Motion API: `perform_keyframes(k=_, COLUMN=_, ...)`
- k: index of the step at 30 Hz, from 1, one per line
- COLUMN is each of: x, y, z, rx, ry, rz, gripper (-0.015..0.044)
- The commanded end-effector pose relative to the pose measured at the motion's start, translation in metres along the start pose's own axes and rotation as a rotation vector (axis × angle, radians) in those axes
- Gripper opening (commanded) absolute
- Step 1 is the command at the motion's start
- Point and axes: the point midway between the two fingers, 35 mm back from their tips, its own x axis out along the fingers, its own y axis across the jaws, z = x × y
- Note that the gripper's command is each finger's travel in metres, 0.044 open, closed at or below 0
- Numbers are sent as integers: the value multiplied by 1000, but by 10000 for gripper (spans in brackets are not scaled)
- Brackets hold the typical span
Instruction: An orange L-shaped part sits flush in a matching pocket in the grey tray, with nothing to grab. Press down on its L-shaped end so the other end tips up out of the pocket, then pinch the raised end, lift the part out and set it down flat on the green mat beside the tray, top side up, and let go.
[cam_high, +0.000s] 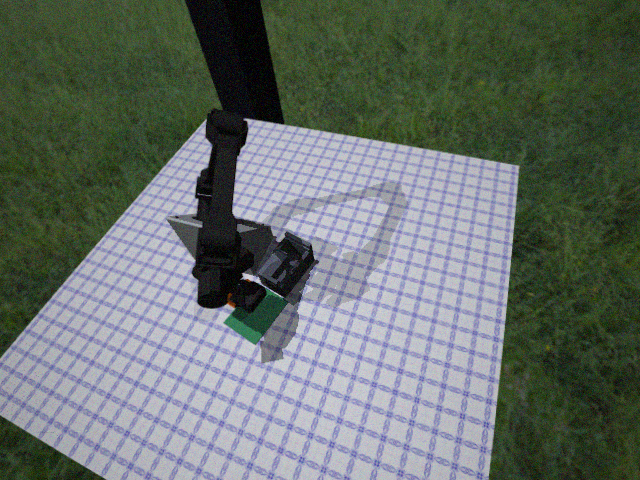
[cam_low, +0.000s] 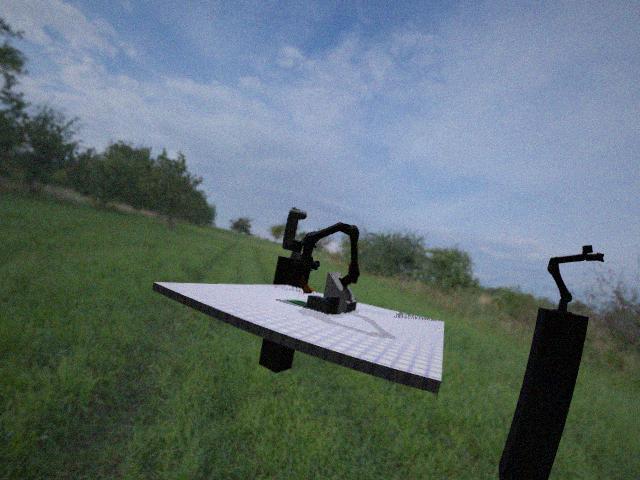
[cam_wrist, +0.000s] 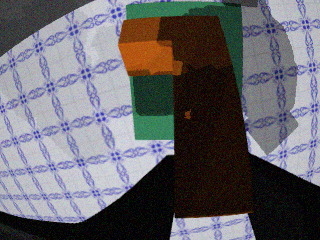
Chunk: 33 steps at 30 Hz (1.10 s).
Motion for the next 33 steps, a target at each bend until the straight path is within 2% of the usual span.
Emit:
perform_keyframes(k=1, x=9, y=2, z=1, rx=10, ry=-10, rz=4, gripper=0)
perform_keyframes(k=33, x=58, y=2, z=3, rx=9, ry=-12, rz=4, gripper=0)
